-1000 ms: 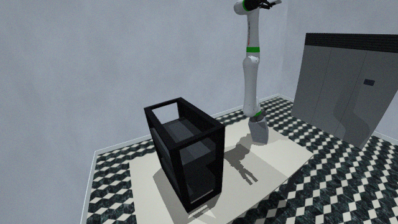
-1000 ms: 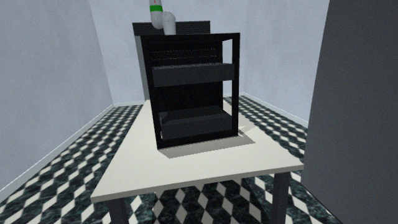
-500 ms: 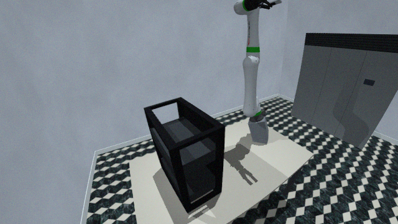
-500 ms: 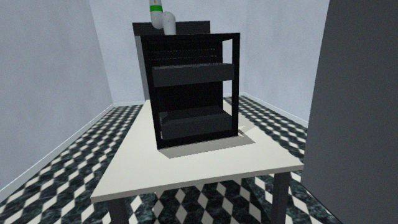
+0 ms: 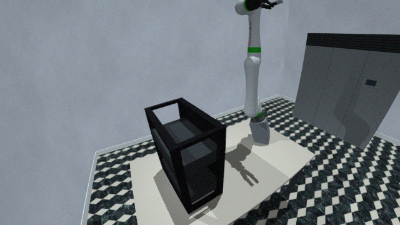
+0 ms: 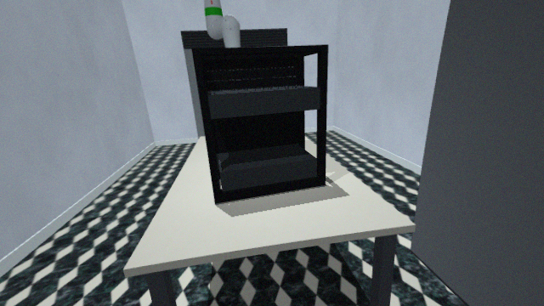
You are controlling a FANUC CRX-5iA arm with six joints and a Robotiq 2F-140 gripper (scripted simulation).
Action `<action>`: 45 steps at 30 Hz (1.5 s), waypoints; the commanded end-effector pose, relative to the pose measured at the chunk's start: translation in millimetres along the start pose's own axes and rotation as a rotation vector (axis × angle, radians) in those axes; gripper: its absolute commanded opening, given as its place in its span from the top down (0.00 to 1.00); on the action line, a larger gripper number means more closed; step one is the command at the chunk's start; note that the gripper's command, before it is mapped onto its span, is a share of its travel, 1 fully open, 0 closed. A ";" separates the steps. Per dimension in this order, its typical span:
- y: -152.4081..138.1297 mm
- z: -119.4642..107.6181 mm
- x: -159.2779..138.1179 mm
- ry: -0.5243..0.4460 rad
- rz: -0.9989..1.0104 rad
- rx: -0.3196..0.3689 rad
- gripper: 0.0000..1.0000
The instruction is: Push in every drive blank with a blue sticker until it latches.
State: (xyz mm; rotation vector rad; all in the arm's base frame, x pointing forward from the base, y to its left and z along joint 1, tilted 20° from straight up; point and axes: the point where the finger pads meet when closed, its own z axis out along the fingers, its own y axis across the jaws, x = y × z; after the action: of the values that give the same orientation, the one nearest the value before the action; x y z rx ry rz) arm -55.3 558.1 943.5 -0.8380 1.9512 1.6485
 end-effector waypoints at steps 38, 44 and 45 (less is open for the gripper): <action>-0.9 -0.1 0.9 -0.169 0.000 -0.186 0.00; 0.1 0.0 0.0 0.000 0.000 0.000 0.00; 0.1 0.0 0.0 0.000 0.000 0.000 0.00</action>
State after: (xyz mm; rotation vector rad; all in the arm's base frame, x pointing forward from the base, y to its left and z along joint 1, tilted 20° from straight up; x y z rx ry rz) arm -55.3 558.2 943.5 -0.8380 1.9512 1.6485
